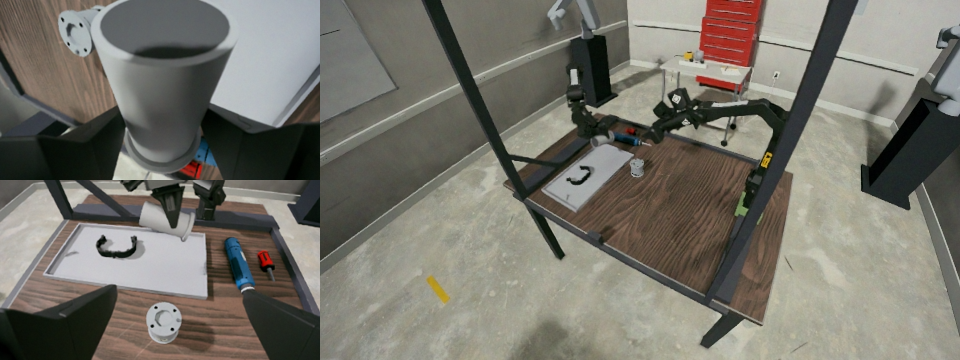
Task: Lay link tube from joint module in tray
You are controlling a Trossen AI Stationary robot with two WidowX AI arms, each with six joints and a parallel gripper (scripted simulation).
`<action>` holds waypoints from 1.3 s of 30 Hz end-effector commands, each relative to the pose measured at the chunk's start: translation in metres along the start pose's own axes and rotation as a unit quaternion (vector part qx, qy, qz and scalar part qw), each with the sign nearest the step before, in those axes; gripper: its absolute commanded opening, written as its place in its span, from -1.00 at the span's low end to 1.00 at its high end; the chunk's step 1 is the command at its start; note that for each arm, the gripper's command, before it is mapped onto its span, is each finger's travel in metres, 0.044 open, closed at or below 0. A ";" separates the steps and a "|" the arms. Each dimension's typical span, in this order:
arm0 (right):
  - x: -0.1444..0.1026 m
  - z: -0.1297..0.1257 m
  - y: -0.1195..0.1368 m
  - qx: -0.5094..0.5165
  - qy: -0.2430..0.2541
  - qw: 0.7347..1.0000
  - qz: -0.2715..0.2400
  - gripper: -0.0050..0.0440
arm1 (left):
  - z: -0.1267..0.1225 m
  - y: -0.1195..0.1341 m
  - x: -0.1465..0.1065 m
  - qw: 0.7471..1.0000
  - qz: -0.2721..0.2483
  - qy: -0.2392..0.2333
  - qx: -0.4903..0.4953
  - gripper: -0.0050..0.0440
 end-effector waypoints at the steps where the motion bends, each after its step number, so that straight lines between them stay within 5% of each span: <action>1: -0.005 0.000 -0.007 0.000 0.002 1.000 -0.012 1.00 | -0.009 -0.011 -0.005 0.998 0.059 -0.029 0.018 0.08; 15: -0.005 0.000 -0.007 0.000 0.002 1.000 -0.012 1.00 | -0.028 -0.020 0.004 0.988 0.134 -0.052 0.058 0.08; 27: -0.005 0.000 -0.007 0.000 0.002 1.000 -0.012 1.00 | -0.053 -0.029 0.049 0.988 0.135 -0.052 0.059 0.08; 39: -0.005 0.000 -0.007 0.000 0.002 1.000 -0.012 1.00 | -0.060 -0.032 0.062 0.988 0.135 -0.052 0.059 0.08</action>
Point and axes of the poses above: on each arm, the point midway between the two fingers, 35 mm back from their tips, its own x axis out along the fingers, its own z axis across the jaws, y = z × x, the point moved 8 cm from there along -x, back along the fingers, and after that the axes turned 4 degrees about -x, right-handed, at the moved point
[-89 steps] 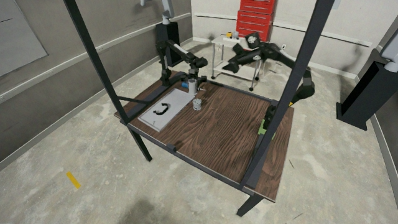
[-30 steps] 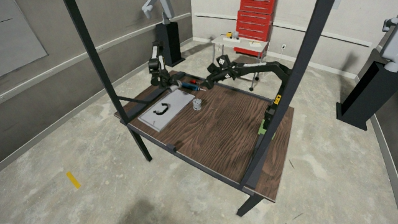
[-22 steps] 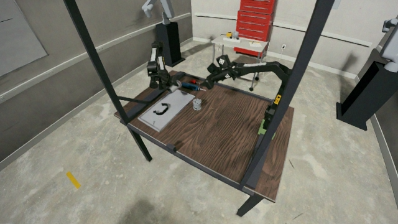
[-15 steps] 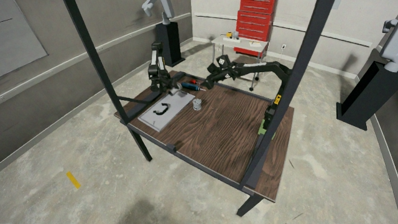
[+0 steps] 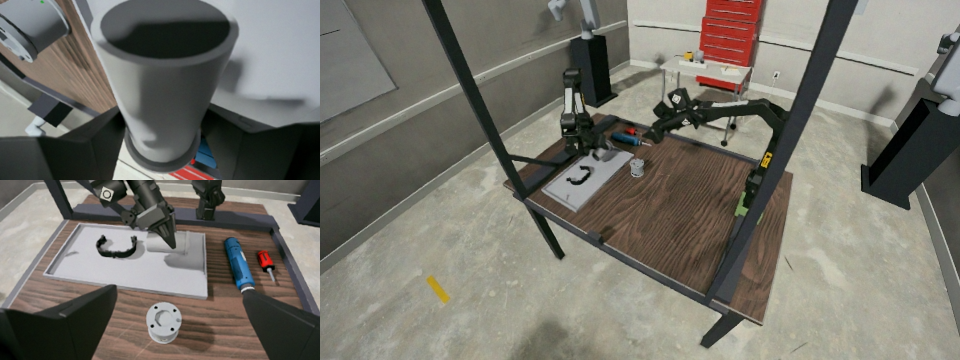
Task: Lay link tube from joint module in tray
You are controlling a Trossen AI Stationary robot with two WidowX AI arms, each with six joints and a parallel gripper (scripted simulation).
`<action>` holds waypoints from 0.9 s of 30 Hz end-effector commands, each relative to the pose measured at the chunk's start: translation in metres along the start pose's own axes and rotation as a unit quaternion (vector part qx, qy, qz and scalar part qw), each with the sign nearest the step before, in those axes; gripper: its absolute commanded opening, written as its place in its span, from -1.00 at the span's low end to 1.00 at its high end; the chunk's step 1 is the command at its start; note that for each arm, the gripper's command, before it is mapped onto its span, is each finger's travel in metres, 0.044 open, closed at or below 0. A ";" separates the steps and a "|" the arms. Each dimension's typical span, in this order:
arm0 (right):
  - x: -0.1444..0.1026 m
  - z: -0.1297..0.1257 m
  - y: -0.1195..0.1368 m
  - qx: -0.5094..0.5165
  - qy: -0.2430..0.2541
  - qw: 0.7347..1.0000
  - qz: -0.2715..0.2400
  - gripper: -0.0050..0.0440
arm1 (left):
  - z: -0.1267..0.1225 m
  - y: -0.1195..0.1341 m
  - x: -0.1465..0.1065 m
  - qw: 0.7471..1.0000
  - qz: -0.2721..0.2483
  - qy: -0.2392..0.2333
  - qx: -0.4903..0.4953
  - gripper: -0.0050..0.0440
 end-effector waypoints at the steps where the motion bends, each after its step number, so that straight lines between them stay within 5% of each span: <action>1: -0.005 0.000 -0.007 0.000 0.002 1.000 -0.012 1.00 | 0.002 -0.002 -0.001 1.000 -0.005 -0.007 -0.005 0.08; 27: -0.005 0.000 -0.007 0.000 0.002 1.000 -0.012 1.00 | -0.009 -0.010 0.014 1.000 -0.005 -0.007 -0.006 0.08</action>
Point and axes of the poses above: on each arm, the point midway between the two fingers, 35 mm back from their tips, its own x axis out along the fingers, its own z axis across the jaws, y = z × x, the point moved 8 cm from there along -x, back along the fingers, and after that the axes turned 4 degrees about -x, right-handed, at the moved point
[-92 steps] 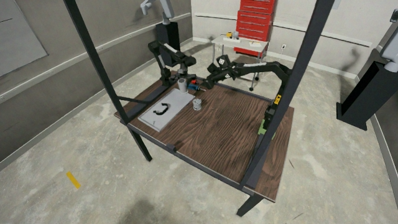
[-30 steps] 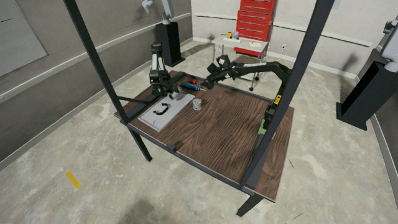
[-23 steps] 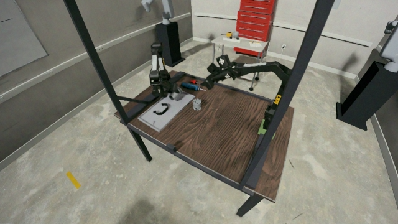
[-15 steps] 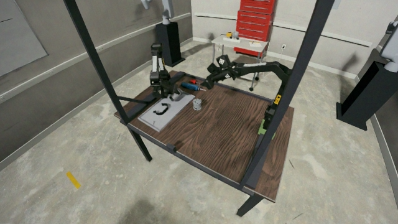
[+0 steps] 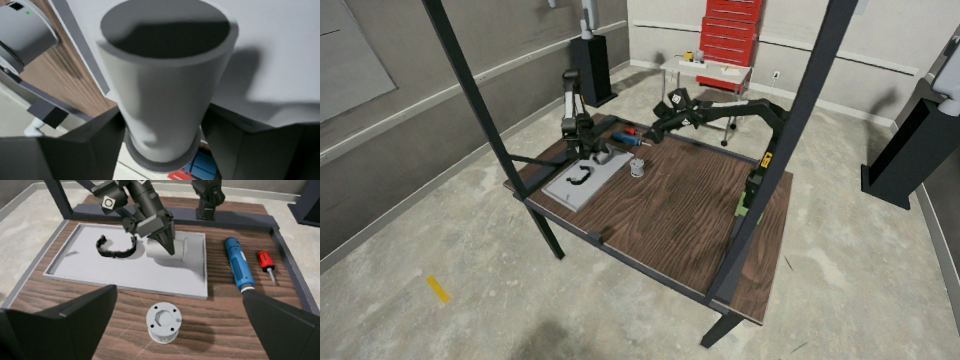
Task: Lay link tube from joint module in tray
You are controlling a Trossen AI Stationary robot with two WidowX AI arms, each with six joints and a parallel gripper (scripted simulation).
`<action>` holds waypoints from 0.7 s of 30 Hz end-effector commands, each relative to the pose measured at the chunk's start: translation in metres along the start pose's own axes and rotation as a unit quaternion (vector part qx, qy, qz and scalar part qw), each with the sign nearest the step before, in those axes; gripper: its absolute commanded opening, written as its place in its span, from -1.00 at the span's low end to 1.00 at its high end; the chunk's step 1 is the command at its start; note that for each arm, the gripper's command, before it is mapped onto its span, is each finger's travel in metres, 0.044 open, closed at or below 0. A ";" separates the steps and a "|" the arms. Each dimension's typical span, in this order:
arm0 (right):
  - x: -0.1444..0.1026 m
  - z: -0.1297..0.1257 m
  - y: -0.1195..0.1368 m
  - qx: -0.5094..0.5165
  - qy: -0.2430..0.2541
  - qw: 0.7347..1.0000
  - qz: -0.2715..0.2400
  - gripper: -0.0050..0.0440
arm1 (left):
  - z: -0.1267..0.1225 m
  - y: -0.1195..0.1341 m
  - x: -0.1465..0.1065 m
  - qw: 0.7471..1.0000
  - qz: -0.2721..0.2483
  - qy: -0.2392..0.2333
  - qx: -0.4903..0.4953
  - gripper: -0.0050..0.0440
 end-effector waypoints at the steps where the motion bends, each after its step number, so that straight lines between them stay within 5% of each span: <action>1: -0.005 0.000 -0.007 0.000 0.002 1.000 -0.012 1.00 | -0.001 0.000 0.002 1.000 0.001 -0.005 -0.001 0.08; 21: -0.005 0.000 -0.007 0.000 0.002 1.000 -0.012 1.00 | -0.006 -0.004 0.008 1.000 0.001 -0.005 -0.001 0.08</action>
Point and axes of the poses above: on each arm, the point midway between the two fingers, 35 mm back from their tips, its own x axis out along the fingers, its own z axis across the jaws, y = z × x, the point moved 8 cm from there along -x, back along the fingers, and after that the axes turned 4 degrees about -x, right-handed, at the moved point
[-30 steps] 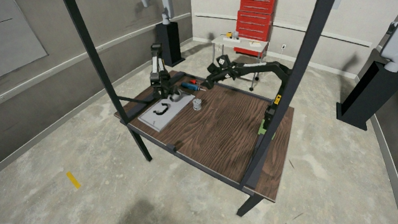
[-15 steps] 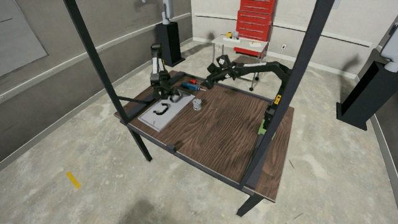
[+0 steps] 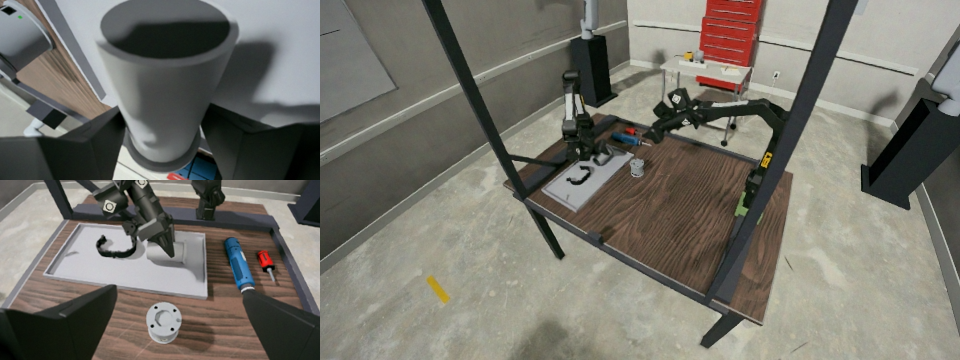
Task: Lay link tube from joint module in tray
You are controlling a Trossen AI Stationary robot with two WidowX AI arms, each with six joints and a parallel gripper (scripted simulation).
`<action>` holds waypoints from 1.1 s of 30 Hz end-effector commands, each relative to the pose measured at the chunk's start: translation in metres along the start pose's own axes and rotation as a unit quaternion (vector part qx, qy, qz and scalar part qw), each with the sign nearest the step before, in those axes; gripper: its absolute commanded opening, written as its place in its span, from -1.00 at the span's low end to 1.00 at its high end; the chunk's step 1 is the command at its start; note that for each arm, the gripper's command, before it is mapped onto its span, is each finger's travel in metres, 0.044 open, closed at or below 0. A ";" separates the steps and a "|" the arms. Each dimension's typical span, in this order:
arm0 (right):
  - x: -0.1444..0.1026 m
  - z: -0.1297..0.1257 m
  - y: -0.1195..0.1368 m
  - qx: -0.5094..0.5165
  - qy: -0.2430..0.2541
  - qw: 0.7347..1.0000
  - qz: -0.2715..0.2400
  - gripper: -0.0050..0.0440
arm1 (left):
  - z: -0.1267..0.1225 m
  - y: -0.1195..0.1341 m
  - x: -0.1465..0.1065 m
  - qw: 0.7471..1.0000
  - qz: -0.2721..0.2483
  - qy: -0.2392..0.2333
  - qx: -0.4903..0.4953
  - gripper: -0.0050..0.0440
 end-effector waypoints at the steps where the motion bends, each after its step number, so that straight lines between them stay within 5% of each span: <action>1: -0.005 0.000 -0.007 0.000 0.002 1.000 -0.012 1.00 | 0.000 0.000 0.001 1.000 0.000 -0.005 -0.002 0.08; 10: -0.005 0.000 -0.007 0.000 0.002 1.000 -0.012 1.00 | 0.002 -0.001 -0.002 1.000 -0.005 -0.004 -0.006 0.08; 18: -0.005 0.000 -0.007 0.000 0.002 1.000 -0.012 1.00 | 0.002 -0.001 -0.002 1.000 -0.005 -0.004 -0.006 0.86; 22: -0.005 0.000 -0.007 0.000 0.002 1.000 -0.012 1.00 | 0.002 -0.001 -0.002 1.000 -0.005 -0.004 -0.006 1.00; 33: -0.005 0.000 -0.007 0.000 0.002 1.000 -0.012 1.00 | 0.003 -0.002 -0.020 1.000 -0.010 -0.004 -0.010 1.00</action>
Point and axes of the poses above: on each arm, the point midway between the two fingers, 35 mm back from their tips, its own x axis out along the fingers, its own z axis across the jaws, y = z × x, the point moved 8 cm from there along -x, back along the fingers, and after that the axes turned 4 degrees about -x, right-handed, at the moved point
